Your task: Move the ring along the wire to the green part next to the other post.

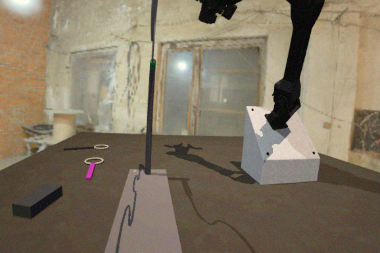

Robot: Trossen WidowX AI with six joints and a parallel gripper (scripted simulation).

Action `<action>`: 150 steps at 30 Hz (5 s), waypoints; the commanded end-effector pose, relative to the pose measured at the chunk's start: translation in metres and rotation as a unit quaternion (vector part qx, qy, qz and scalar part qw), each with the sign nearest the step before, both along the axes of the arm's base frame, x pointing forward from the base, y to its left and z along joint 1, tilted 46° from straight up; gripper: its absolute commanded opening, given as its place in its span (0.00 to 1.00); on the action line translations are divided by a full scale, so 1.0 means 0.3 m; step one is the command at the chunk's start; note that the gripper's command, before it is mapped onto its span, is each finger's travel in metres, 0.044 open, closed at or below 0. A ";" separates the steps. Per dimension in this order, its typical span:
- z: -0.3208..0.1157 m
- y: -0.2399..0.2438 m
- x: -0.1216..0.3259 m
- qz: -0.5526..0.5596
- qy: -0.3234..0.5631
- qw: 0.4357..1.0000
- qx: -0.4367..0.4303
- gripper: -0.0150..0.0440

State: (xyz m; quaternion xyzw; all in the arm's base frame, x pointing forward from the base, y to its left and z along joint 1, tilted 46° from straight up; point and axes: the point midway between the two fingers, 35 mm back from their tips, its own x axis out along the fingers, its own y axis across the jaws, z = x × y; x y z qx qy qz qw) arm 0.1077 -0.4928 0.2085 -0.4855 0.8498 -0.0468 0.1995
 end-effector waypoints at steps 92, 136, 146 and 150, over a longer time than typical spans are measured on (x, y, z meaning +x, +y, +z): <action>0.686 2.561 0.911 0.022 -0.876 0.131 0.463 0.53; 0.658 2.688 0.909 -0.289 -0.833 -0.063 0.468 0.53; 0.664 2.685 0.958 -0.288 -0.833 -0.064 0.468 0.53; 0.666 2.683 0.979 -0.288 -0.833 -0.064 0.468 0.53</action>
